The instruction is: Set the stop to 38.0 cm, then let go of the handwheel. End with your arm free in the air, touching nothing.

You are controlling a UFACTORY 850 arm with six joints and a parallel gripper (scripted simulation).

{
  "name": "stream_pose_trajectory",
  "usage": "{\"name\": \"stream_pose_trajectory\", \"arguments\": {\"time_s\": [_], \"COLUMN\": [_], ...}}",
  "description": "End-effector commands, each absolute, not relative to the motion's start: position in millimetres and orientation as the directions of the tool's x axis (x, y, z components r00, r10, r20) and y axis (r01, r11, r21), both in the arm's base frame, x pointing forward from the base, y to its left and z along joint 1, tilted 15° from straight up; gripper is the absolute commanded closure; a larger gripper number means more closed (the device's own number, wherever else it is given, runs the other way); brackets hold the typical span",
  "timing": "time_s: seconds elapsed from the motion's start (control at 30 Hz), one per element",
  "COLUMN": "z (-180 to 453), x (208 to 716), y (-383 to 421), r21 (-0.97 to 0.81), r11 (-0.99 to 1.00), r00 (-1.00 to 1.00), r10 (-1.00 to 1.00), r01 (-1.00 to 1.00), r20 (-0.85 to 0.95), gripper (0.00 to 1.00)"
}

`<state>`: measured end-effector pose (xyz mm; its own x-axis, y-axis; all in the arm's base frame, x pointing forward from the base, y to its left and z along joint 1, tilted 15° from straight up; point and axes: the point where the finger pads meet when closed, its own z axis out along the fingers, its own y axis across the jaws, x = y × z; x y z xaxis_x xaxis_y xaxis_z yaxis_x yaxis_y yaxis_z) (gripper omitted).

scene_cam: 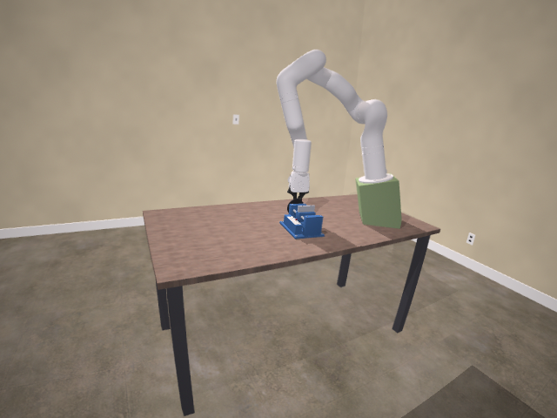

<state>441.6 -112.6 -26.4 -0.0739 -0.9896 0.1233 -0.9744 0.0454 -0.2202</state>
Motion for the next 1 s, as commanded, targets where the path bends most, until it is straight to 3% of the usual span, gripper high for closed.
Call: {"name": "stream_pose_trajectory", "arguments": {"time_s": [0.0,0.97], "z": [-18.6,-25.8], "x": [447.6,499.1], "y": [-112.2,-117.0], "r21": [-0.223,-0.223], "r11": [0.044,0.044], "r00": [-0.074,-0.074], "r10": [-0.989,-0.989], "r01": [-0.974,-0.974], "r20": [0.125,0.125], "gripper": [0.94,0.94]}}
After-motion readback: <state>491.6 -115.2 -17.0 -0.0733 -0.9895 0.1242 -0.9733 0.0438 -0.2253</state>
